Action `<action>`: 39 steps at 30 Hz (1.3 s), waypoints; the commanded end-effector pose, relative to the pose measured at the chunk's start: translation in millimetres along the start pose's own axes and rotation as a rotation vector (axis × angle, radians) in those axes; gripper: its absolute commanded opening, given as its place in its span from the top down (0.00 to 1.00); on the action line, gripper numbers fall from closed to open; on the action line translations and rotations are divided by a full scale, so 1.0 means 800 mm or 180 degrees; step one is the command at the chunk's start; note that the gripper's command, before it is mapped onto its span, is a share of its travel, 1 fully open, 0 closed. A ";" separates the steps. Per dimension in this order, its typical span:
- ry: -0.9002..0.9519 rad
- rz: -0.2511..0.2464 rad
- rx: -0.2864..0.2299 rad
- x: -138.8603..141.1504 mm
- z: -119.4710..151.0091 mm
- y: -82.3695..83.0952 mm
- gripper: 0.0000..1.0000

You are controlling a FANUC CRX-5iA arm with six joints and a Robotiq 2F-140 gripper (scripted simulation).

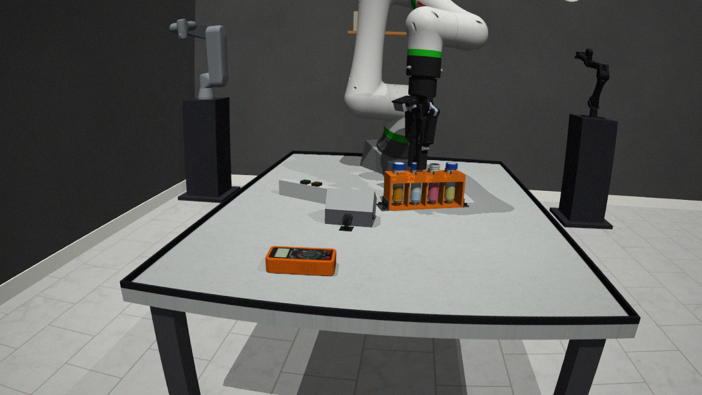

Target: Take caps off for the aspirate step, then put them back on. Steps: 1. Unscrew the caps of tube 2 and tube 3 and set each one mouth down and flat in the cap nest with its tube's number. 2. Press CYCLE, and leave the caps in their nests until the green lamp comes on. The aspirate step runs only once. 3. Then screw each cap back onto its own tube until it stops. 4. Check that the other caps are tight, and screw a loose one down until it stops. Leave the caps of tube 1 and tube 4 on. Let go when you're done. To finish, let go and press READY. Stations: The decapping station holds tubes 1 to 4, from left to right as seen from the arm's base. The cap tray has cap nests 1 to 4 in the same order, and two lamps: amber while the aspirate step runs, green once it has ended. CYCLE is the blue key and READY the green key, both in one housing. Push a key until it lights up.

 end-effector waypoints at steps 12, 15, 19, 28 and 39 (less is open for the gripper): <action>0.0697 -0.0046 -0.0083 0.000 -0.002 0.001 0.59; 0.0697 -0.0047 -0.0084 0.000 -0.002 0.000 0.59; 0.0697 -0.0047 -0.0084 0.000 -0.002 0.000 0.59; -0.0745 -0.0028 -0.0097 0.000 -0.002 0.000 0.59; -0.2408 -0.0005 -0.0108 0.000 -0.002 0.000 0.59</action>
Point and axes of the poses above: the point where the finger pads meet when closed, its own y axis back along the fingers, its own x axis across the jaws, z = x × y, the point moved 3 cm from there along y, back along the fingers, and after that the axes turned 8 degrees about y, right-handed, at the moved point
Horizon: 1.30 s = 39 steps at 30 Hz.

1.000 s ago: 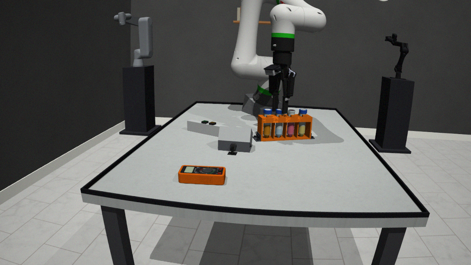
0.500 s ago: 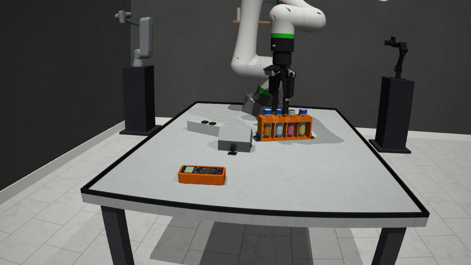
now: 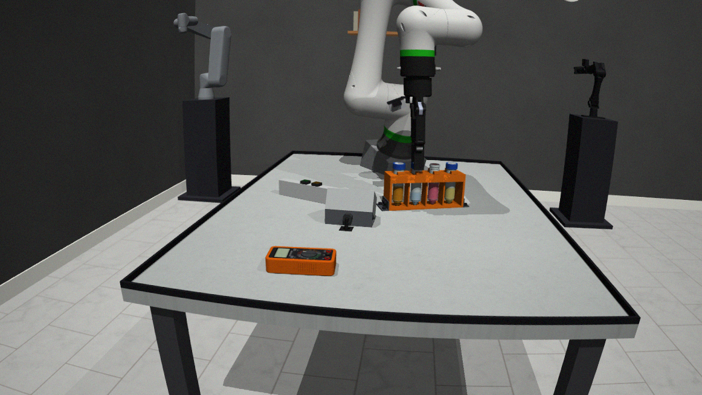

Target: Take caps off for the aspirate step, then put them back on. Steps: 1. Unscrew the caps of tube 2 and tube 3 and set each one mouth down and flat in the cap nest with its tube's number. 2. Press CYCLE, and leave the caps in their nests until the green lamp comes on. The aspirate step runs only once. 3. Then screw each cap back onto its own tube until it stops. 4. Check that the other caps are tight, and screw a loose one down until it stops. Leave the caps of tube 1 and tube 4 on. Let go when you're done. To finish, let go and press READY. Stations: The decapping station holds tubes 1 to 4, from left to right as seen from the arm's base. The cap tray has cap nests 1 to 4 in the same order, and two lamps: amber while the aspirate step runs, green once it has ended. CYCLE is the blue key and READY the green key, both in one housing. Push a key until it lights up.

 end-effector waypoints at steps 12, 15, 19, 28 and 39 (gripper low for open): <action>-0.0968 -0.0013 0.0123 -0.001 0.002 0.001 0.70; -0.0968 -0.0013 0.0123 -0.001 0.002 0.001 0.70; -0.0968 -0.0013 0.0123 -0.001 0.002 0.001 0.70; -0.0332 -0.0001 0.0124 -0.001 0.002 0.001 0.70; 0.1100 0.0027 0.0121 -0.001 0.002 0.001 0.70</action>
Point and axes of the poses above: the point where the finger pads meet when closed, its own y axis back along the fingers, its own x axis across the jaws, z = x × y, the point moved 3 cm from there along y, back along the fingers, and after that the axes turned 8 degrees about y, right-handed, at the moved point
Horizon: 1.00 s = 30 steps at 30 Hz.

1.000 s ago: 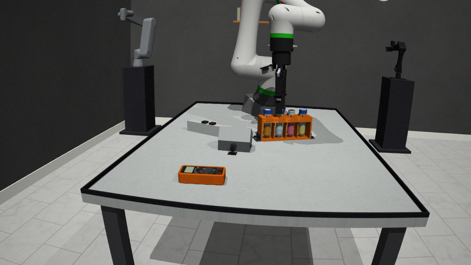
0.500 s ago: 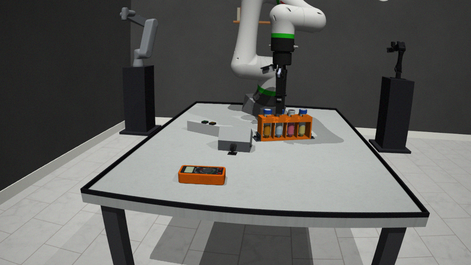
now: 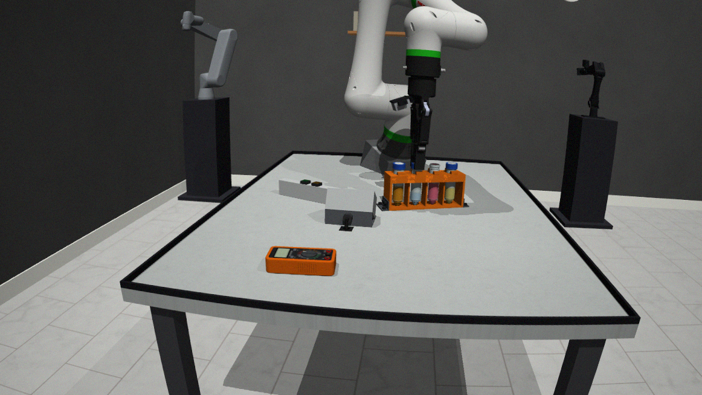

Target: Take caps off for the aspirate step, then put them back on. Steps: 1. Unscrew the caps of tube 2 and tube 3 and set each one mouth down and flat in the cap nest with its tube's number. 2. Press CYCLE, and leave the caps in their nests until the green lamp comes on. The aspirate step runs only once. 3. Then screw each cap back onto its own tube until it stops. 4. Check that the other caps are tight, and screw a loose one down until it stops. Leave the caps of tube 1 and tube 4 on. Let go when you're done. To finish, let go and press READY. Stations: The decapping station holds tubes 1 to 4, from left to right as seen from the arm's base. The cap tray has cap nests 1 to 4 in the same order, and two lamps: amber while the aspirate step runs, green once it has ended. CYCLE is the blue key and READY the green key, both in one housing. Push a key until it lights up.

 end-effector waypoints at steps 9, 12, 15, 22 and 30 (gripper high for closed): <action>0.1743 -0.0021 -0.0052 -0.001 -0.002 0.001 0.70; 0.1893 -0.0022 -0.0051 -0.001 -0.002 0.001 0.70; 0.1893 -0.0022 -0.0051 -0.001 -0.002 0.001 0.70; 0.1893 -0.0022 -0.0050 -0.001 -0.002 0.001 0.59; 0.1362 -0.0017 -0.0053 -0.001 -0.002 0.001 0.59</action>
Point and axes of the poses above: the point where the finger pads meet when closed, its own y axis back along the fingers, its own x axis across the jaws, z = x × y, the point moved 3 cm from there along y, back along the fingers, and after that the axes turned 8 degrees about y, right-handed, at the moved point
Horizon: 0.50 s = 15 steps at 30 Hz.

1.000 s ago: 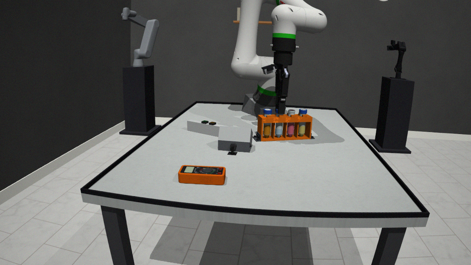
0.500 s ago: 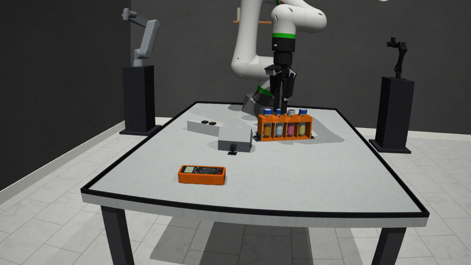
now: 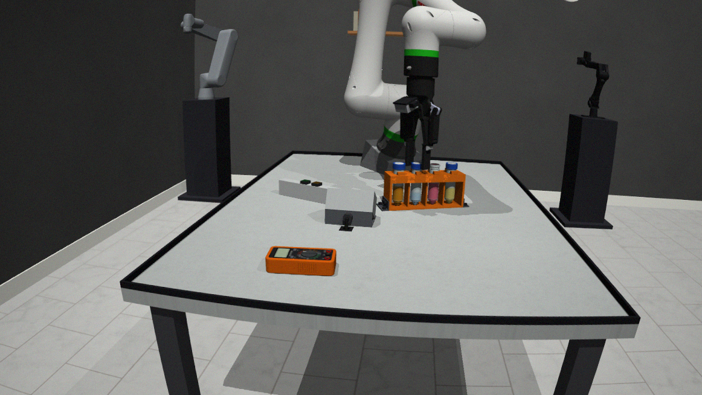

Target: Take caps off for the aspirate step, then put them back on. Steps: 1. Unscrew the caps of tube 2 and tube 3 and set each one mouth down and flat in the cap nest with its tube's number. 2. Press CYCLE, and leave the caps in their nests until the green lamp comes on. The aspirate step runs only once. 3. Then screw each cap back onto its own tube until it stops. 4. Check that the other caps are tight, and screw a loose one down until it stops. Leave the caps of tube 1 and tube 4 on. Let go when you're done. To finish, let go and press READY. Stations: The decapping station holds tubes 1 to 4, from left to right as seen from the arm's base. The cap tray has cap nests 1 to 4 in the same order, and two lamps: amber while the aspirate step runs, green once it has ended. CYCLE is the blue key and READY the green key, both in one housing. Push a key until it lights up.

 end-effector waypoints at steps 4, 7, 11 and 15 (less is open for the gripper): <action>-0.1116 -0.0004 0.0003 0.000 -0.001 0.001 0.59; -0.1592 -0.0006 0.0000 0.000 -0.001 0.001 0.59; -0.2230 -0.0008 -0.0002 0.000 -0.001 0.001 0.59; -0.2813 -0.0005 0.0001 0.000 -0.001 0.001 0.59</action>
Point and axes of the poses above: the point where the finger pads meet when closed, its own y axis back along the fingers, its own x axis across the jaws, z = x × y, the point moved 3 cm from there along y, back along the fingers, and after that the axes turned 8 degrees about y, right-handed, at the moved point
